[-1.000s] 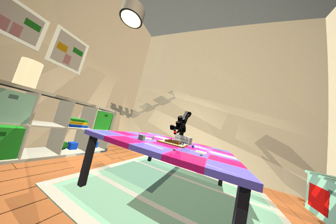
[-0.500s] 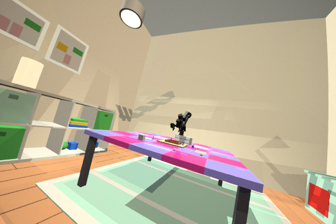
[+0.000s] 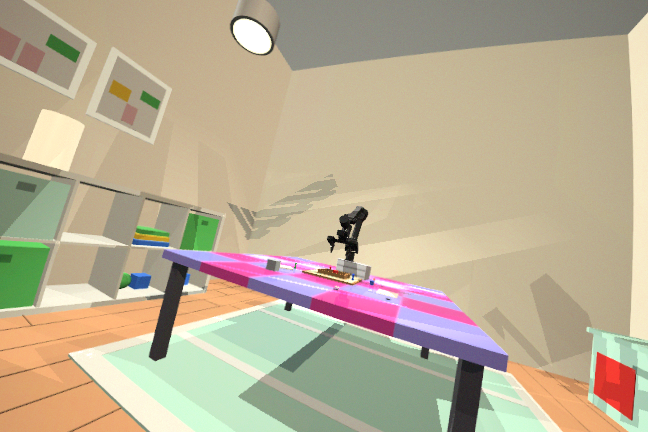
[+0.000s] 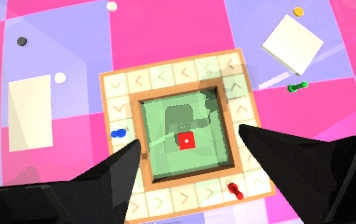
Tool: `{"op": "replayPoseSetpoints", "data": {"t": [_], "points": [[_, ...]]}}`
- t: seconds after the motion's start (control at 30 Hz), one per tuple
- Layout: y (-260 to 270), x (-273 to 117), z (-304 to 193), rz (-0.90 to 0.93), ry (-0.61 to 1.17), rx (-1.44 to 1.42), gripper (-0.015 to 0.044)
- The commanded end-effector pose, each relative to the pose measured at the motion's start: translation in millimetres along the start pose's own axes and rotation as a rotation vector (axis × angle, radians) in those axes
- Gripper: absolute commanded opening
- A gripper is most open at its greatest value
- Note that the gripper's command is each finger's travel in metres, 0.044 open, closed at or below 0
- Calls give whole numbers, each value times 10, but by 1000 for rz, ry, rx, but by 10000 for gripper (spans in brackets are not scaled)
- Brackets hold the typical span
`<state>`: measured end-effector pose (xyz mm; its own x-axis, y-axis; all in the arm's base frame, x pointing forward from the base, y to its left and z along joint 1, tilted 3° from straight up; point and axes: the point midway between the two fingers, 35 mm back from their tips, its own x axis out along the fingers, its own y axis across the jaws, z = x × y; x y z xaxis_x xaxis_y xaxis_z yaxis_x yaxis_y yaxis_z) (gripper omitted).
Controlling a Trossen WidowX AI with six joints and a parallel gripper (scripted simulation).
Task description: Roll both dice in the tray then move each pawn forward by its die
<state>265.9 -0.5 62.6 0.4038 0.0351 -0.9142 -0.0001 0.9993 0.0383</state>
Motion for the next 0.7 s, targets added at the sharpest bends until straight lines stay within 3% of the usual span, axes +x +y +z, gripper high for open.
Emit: {"op": "replayPoseSetpoints", "data": {"t": [0.0,0.13,0.3,0.5,0.67], "points": [[-6,132,-1,-5,216,-5,440],[-6,239,-15,-5,386,-6,440],[0,219,-12,-1,335,-1,440],[606,293,-66,22,358,-34,282],[1271,313,-277,39,387,-73,275]]}}
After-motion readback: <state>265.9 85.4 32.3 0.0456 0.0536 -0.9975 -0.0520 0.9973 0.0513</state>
